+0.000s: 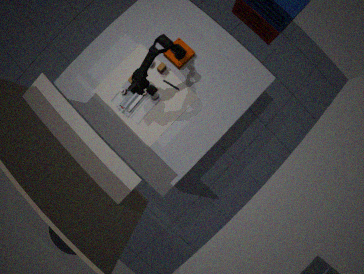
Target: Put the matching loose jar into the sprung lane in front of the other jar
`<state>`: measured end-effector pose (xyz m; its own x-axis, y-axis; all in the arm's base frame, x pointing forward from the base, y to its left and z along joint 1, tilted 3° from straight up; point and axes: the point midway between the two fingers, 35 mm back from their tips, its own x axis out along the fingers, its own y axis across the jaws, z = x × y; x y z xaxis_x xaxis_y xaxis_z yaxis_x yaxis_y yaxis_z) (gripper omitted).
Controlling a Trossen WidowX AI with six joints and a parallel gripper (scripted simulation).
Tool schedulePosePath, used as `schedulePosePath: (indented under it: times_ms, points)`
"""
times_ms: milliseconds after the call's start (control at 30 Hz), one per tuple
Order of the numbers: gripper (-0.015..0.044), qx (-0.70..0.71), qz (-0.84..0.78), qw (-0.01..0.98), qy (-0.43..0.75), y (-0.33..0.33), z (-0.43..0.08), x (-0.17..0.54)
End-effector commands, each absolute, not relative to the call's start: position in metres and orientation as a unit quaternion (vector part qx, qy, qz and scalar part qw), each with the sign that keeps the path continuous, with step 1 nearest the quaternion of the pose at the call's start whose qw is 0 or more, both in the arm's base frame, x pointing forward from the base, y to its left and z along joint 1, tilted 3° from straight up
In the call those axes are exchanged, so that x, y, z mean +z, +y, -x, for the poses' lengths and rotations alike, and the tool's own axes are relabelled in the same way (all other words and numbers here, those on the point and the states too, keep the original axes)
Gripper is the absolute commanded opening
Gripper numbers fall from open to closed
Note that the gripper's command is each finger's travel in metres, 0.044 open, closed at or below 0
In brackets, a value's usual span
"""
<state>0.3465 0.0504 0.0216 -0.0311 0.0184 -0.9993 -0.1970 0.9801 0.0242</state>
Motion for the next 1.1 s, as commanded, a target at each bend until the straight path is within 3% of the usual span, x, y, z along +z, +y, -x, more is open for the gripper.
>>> schedulePosePath:
  times_ms: [0, 1067]
  points:
    - [0.0, 0.077, 0.06, 0.701, 0.706, 0.052, -0.351, 0.021]
    - [0.0, 0.077, 0.06, 0.701, 0.706, 0.051, -0.349, 0.009]
